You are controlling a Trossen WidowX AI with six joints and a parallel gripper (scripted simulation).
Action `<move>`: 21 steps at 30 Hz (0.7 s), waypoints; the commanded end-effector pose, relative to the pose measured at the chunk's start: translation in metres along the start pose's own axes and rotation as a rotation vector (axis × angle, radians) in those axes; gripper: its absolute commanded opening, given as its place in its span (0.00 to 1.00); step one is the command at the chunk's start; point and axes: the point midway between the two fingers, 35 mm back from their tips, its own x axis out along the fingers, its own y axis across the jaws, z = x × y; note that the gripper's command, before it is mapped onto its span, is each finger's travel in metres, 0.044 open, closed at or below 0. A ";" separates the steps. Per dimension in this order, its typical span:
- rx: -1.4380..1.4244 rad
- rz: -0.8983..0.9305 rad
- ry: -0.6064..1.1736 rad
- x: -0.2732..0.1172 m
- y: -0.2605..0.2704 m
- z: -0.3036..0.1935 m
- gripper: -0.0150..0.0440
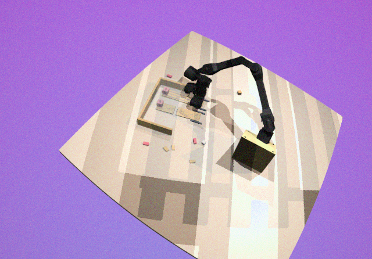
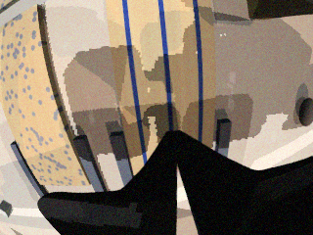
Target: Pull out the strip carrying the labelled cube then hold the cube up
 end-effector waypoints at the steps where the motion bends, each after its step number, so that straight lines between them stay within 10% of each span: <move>1: -0.002 0.006 0.000 0.002 0.001 0.000 0.25; 21: -0.003 0.006 0.000 0.004 0.001 0.000 0.25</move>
